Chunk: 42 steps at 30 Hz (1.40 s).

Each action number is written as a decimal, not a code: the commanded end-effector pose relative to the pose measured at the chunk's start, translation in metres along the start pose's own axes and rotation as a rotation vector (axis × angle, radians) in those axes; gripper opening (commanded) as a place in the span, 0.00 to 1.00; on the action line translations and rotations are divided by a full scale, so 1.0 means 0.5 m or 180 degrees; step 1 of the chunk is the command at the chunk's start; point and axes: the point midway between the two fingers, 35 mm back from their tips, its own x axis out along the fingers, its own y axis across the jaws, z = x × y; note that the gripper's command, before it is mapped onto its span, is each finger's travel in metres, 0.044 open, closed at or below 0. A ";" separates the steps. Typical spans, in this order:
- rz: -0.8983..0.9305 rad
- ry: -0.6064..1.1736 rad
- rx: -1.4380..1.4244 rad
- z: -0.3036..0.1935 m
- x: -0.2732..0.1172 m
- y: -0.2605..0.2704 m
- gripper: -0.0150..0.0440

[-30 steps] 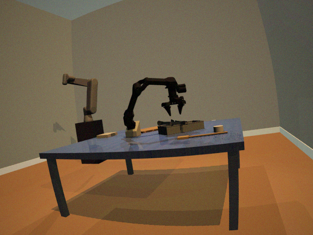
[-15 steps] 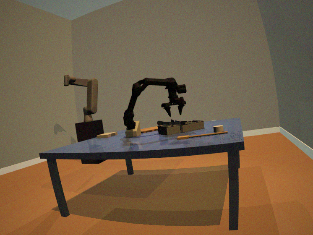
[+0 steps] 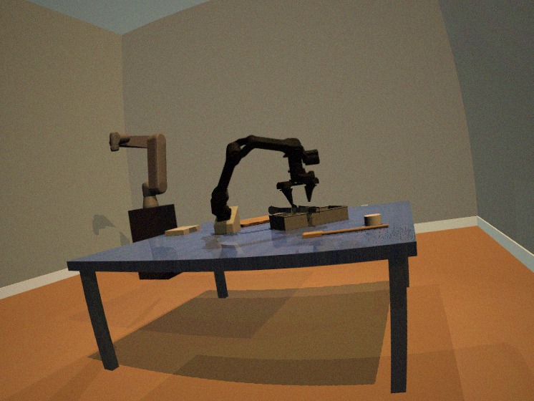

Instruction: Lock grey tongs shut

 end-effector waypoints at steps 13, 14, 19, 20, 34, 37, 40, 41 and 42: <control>-0.0014 -0.0008 -0.0012 0.002 0.053 -0.003 1.00; -0.0014 -0.0009 -0.0012 0.002 0.057 -0.003 1.00; -0.0016 -0.0010 -0.0012 0.002 0.073 -0.004 1.00; -0.0016 -0.0010 -0.0011 0.002 0.076 -0.004 1.00; -0.0024 -0.0015 -0.0010 0.000 0.121 -0.009 1.00; -0.0027 -0.0016 -0.0010 -0.001 0.130 -0.011 1.00; -0.0029 -0.0017 -0.0009 -0.001 0.137 -0.012 1.00; -0.0029 -0.0017 -0.0009 -0.001 0.138 -0.012 1.00; -0.0016 -0.0008 0.0003 -0.001 0.131 -0.009 0.96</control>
